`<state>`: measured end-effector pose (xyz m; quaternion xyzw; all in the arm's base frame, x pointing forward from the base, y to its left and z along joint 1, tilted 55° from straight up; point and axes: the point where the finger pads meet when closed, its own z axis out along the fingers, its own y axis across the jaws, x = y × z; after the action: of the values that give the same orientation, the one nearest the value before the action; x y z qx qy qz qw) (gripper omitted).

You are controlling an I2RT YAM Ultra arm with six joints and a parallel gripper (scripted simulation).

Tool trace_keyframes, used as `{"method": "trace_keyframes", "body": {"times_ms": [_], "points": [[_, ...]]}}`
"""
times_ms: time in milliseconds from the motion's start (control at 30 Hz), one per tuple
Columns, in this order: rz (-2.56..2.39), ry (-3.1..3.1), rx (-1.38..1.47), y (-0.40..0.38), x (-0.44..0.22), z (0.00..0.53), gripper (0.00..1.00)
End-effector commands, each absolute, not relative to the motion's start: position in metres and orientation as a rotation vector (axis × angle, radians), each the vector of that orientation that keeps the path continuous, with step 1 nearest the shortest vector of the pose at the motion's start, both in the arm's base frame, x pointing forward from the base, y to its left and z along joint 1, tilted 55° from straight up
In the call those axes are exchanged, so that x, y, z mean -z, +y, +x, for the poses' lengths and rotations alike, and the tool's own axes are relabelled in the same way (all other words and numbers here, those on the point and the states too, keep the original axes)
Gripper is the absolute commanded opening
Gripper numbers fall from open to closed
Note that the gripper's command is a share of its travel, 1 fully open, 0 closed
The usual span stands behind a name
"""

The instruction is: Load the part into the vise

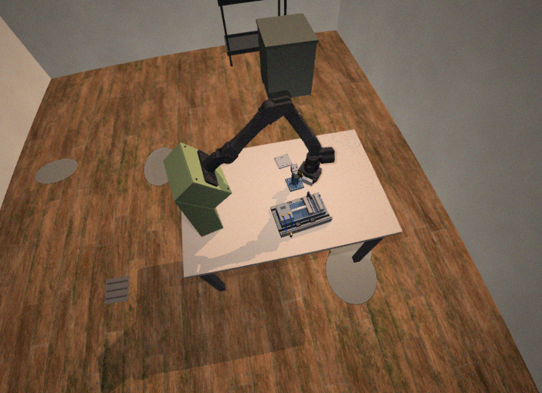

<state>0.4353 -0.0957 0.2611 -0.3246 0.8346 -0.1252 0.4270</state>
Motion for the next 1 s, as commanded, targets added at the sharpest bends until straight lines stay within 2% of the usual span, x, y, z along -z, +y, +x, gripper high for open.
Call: {"method": "trace_keyframes", "body": {"times_ms": [0, 733, 767, 967], "points": [[-0.647, 2.118, 0.201, -0.110, -0.273, 0.434, 0.00], [-0.143, 2.181, -0.054, -0.182, -0.275, 0.431, 0.00], [-0.137, 2.152, -0.038, -0.181, -0.290, 0.426, 0.00], [-0.042, 2.179, -0.105, -0.197, -0.275, 0.429, 0.00]]}}
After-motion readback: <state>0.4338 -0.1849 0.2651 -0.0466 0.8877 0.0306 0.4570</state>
